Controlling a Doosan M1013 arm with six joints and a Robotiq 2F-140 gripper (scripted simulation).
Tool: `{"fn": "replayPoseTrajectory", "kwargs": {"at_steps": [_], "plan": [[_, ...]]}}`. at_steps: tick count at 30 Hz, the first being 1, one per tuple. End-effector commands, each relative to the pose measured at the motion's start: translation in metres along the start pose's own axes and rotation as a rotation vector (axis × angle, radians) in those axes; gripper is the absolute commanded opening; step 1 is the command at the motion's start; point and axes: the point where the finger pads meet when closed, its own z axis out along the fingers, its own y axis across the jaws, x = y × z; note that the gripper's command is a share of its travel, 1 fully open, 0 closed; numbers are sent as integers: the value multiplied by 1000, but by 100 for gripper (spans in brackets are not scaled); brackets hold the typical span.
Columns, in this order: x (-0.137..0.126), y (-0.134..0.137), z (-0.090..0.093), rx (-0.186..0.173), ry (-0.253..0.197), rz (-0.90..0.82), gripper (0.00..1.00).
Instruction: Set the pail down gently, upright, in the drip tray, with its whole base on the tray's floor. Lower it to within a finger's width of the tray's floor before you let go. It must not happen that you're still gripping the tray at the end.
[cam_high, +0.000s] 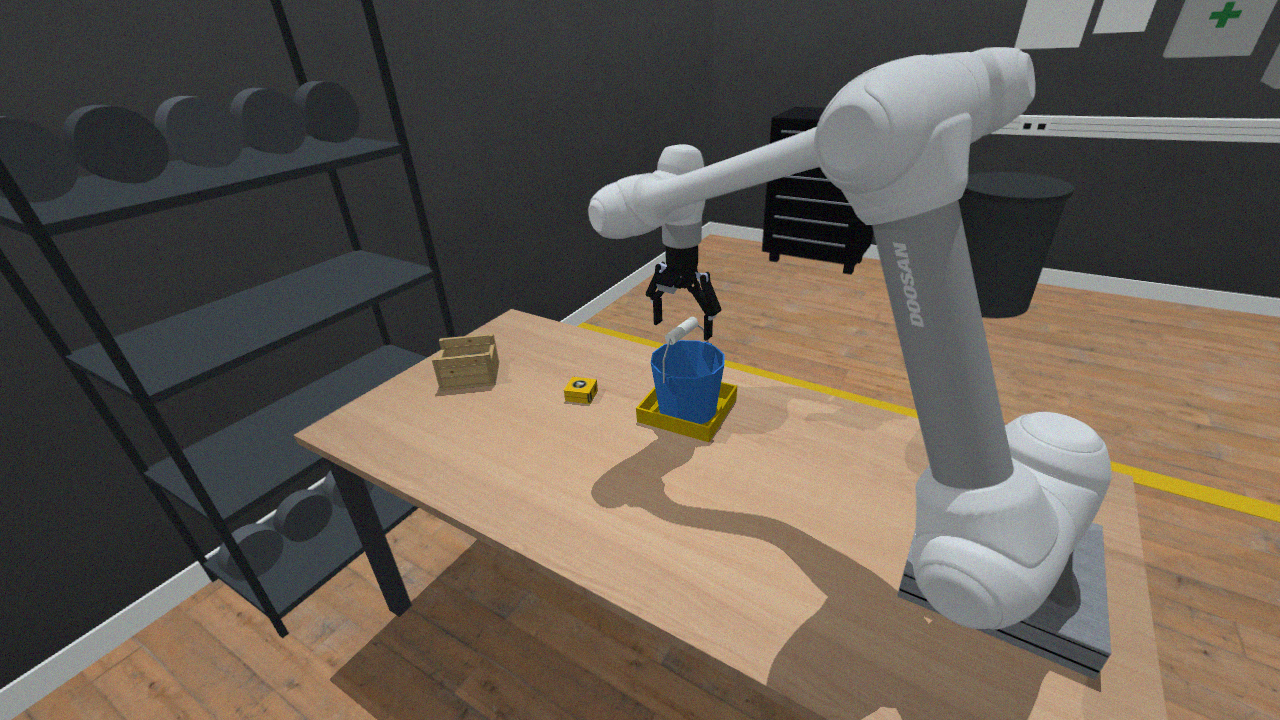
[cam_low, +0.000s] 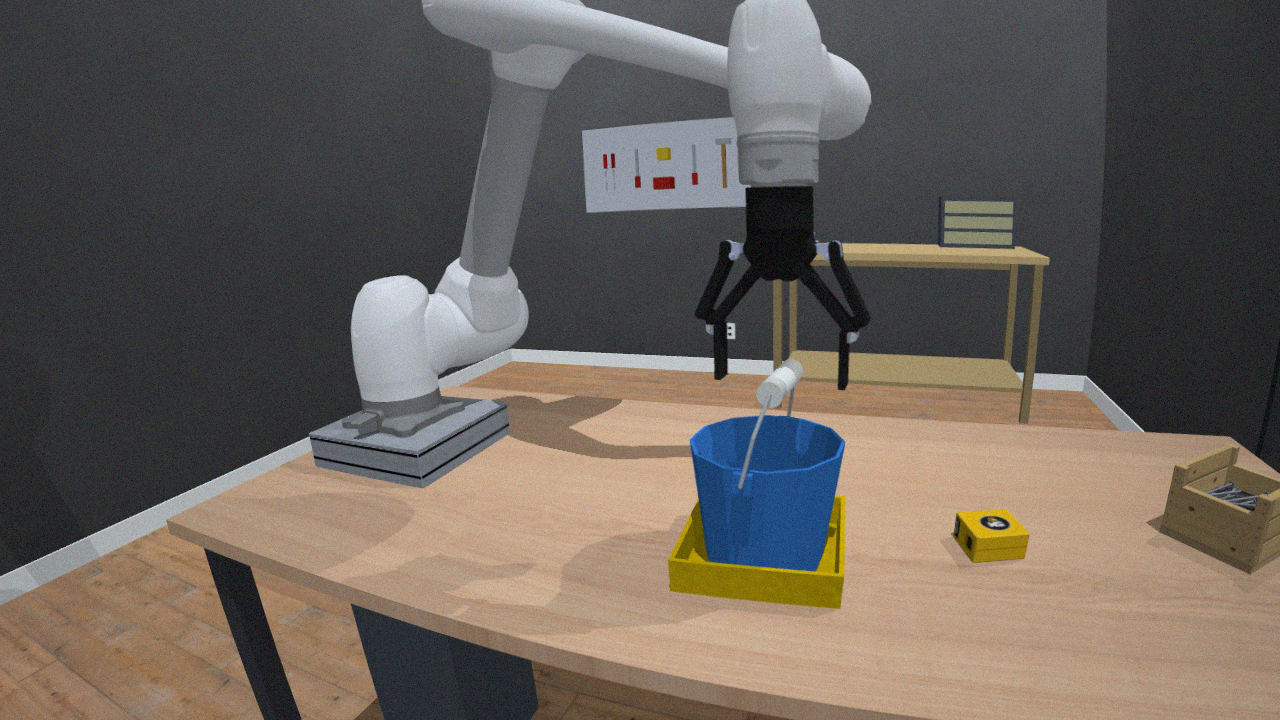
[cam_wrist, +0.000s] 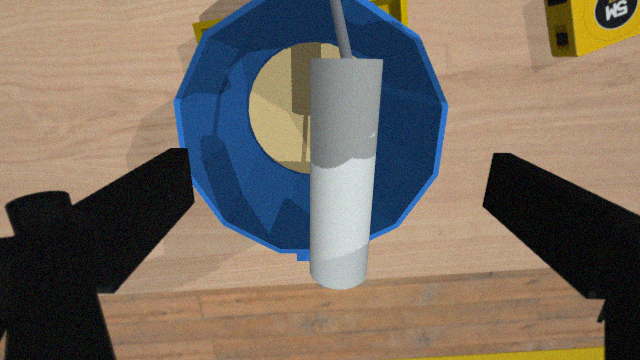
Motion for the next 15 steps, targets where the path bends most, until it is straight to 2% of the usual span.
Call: {"fn": "replayPoseTrajectory", "kwargs": {"at_steps": [1, 15], "plan": [[0, 0, -5, -2, 0, 0, 100], [0, 0, -32, -2, 0, 0, 100]]}}
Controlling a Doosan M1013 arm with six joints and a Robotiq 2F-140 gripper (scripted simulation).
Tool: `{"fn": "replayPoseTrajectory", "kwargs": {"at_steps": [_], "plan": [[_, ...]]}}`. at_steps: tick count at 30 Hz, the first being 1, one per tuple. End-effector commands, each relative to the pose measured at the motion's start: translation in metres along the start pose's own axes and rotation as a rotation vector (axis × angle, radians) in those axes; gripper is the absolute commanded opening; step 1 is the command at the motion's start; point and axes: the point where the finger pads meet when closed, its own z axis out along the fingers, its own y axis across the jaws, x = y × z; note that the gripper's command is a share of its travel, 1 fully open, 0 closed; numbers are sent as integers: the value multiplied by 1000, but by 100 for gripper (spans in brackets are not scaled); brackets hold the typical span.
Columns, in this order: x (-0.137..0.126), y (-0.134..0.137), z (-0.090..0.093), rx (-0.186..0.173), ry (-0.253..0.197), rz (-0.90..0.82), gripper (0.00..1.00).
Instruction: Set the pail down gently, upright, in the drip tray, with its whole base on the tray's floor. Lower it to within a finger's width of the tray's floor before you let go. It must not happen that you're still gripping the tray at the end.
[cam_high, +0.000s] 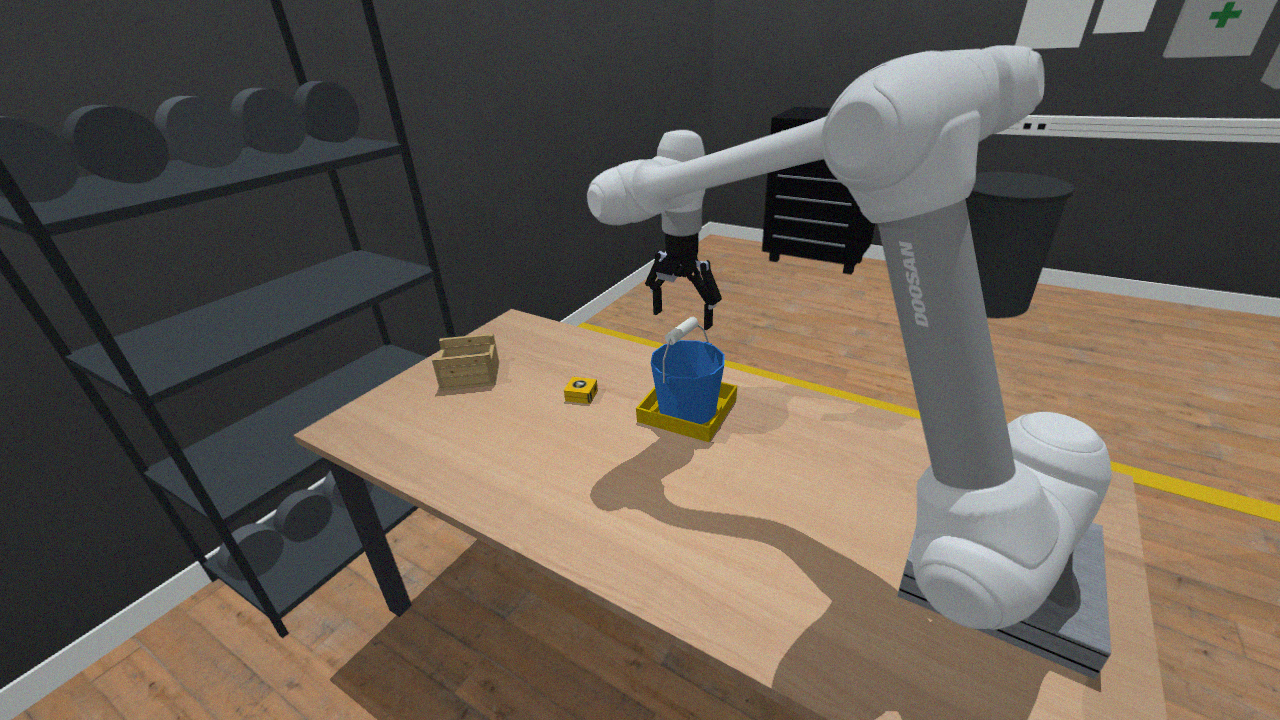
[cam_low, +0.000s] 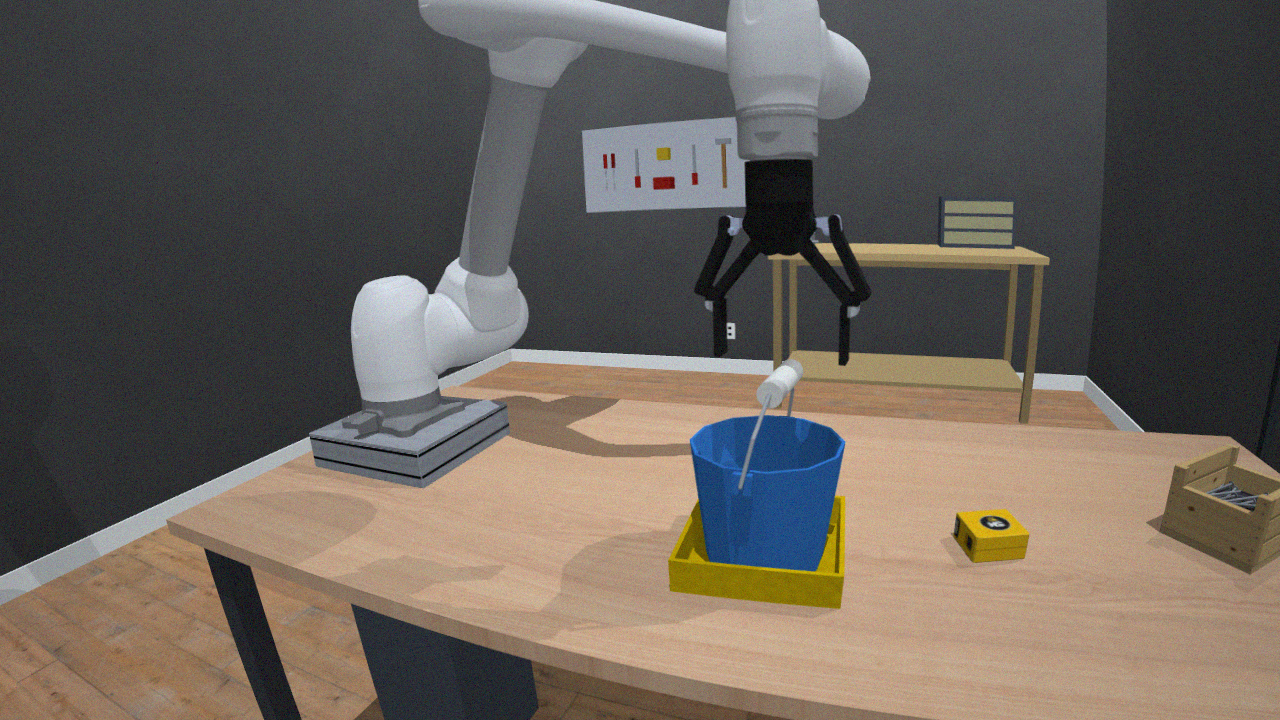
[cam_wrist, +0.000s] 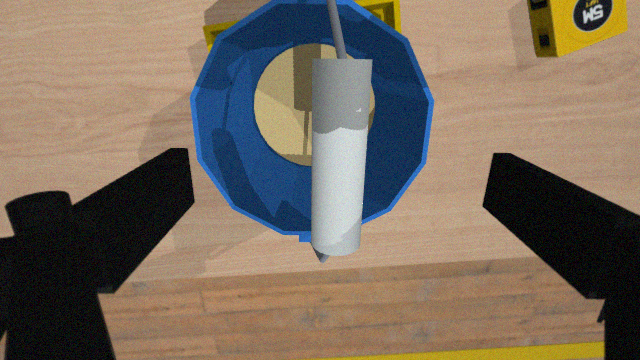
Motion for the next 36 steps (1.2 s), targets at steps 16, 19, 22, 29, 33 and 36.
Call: {"fn": "replayPoseTrajectory", "kwargs": {"at_steps": [16, 19, 22, 29, 33, 36], "plan": [[0, 0, -34, -2, 0, 0, 100], [0, 0, -38, -2, 0, 0, 100], [0, 0, -41, -2, 0, 0, 100], [0, 0, -43, -2, 0, 0, 100], [0, 0, -43, -2, 0, 0, 100], [0, 0, -43, -2, 0, 0, 100]]}}
